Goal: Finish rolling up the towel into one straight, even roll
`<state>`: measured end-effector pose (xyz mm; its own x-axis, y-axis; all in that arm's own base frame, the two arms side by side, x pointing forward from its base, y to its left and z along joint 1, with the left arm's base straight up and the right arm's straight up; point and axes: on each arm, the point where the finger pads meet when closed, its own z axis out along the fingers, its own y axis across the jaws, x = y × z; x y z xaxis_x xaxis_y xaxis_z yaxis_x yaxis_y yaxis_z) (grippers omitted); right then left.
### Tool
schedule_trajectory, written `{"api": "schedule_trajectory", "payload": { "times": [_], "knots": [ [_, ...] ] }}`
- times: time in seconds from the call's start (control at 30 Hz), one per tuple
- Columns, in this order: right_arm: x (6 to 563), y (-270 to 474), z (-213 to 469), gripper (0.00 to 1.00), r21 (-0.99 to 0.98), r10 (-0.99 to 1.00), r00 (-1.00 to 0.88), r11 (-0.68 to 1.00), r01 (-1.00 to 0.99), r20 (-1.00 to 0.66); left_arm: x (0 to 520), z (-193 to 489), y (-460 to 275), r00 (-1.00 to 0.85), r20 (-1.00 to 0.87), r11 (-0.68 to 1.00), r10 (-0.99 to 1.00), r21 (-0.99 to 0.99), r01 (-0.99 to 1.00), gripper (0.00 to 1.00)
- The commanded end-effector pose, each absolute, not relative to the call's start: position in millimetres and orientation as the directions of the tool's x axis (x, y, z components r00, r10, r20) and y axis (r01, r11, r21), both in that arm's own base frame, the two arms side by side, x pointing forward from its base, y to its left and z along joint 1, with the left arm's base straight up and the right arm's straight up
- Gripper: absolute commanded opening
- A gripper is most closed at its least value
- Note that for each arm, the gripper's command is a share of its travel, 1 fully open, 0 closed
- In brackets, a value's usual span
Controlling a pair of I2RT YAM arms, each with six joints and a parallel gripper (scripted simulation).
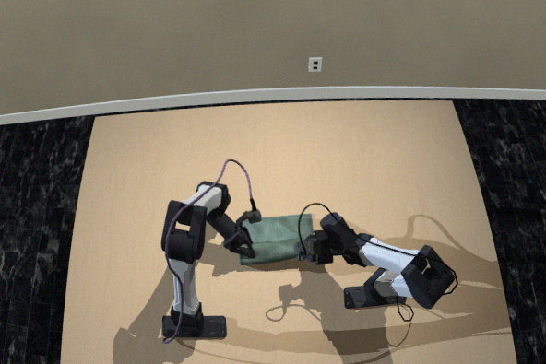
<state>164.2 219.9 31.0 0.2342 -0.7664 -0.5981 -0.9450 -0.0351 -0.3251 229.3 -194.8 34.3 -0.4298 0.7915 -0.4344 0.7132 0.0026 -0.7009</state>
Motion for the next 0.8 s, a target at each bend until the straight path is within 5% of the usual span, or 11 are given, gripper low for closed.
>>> {"api": "schedule_trajectory", "payload": {
  "times": [0.0,0.3,0.77],
  "knots": [
    [169,226,37,0.36,-0.342,-0.758,0.247,-0.033,-0.939,-0.604,230,30,-194,-0.435,-0.434,0.002,0.789,-0.707,0.707,0.32],
    [169,226,37,0.34,-0.342,-0.758,0.247,-0.033,-0.939,-0.604,230,30,-194,-0.435,-0.434,0.002,0.789,-0.707,0.707,0.32],
    [169,226,37,0.34,-0.342,-0.758,0.247,-0.033,-0.939,-0.604,230,41,-194,-0.435,-0.434,0.002,0.789,-0.707,0.707,0.74]
  ]
}}
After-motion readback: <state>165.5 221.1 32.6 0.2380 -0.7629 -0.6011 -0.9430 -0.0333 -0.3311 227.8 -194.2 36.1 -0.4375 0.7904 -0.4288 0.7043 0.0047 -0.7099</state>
